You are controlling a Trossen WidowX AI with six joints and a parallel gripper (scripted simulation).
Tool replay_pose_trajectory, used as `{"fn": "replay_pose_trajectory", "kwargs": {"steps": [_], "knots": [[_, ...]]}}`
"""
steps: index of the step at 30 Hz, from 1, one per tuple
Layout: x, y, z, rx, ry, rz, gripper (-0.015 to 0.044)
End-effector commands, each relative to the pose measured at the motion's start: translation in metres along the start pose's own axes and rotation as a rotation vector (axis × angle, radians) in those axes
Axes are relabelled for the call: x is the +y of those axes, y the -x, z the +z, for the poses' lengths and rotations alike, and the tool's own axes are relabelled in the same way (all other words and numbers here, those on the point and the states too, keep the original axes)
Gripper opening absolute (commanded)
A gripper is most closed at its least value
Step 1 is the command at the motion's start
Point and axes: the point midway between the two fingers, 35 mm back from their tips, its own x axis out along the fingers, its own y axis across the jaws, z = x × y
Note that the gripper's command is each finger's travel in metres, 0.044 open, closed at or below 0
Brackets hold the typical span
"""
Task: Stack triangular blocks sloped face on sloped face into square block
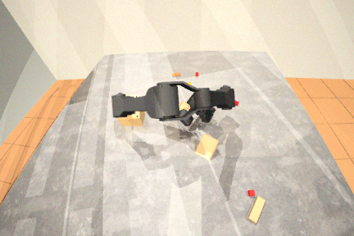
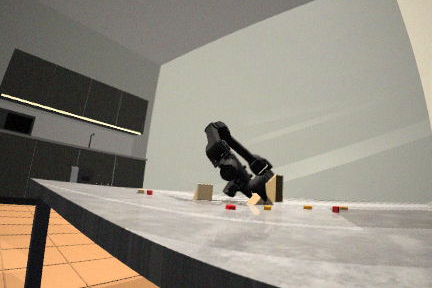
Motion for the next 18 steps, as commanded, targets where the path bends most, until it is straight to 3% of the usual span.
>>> {"fn": "replay_pose_trajectory", "kwargs": {"steps": [1,11,18], "knots": [[-0.0002,-0.0066,-0.0013,0.002,-0.014,0.008,0.0440],[0.0024,-0.0068,-0.0015,0.002,-0.014,0.008,0.0440],[0.0016,-0.0059,-0.0010,0.000,-0.008,0.006,0.0276]]}}
